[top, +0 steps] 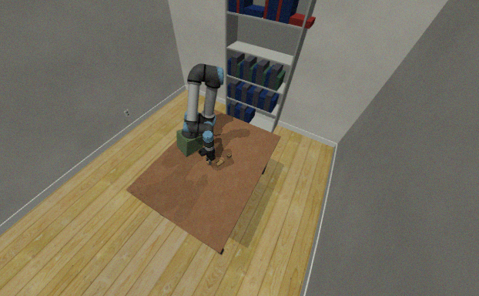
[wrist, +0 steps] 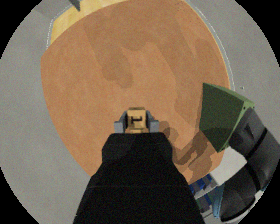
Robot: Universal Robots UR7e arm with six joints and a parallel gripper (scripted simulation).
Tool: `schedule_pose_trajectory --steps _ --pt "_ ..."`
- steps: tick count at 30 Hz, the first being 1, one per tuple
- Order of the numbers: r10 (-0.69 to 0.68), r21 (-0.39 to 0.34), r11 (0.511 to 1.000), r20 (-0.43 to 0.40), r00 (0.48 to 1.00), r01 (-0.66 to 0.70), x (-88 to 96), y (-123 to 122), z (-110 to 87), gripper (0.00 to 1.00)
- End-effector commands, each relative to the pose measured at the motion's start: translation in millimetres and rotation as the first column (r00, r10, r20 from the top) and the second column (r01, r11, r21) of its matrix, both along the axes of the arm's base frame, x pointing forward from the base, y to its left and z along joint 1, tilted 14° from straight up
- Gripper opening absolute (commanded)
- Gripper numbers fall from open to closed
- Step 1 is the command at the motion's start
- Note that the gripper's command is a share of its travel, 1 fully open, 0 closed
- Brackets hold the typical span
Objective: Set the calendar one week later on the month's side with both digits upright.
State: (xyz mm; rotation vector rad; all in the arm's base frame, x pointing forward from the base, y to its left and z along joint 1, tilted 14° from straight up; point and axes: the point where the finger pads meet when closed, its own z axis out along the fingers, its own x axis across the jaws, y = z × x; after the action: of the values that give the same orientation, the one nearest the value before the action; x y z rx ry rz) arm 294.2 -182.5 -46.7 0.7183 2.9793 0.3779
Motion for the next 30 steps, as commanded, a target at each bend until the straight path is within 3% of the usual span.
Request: schedule_pose_trajectory --steps 1,30 --pt "0.000 -0.001 1.000 0.000 1.000 0.000 0.9 1 -5.9 0.60" --pt "0.000 -0.001 1.000 0.000 1.000 0.000 10.5 19 -83.5 0.60"
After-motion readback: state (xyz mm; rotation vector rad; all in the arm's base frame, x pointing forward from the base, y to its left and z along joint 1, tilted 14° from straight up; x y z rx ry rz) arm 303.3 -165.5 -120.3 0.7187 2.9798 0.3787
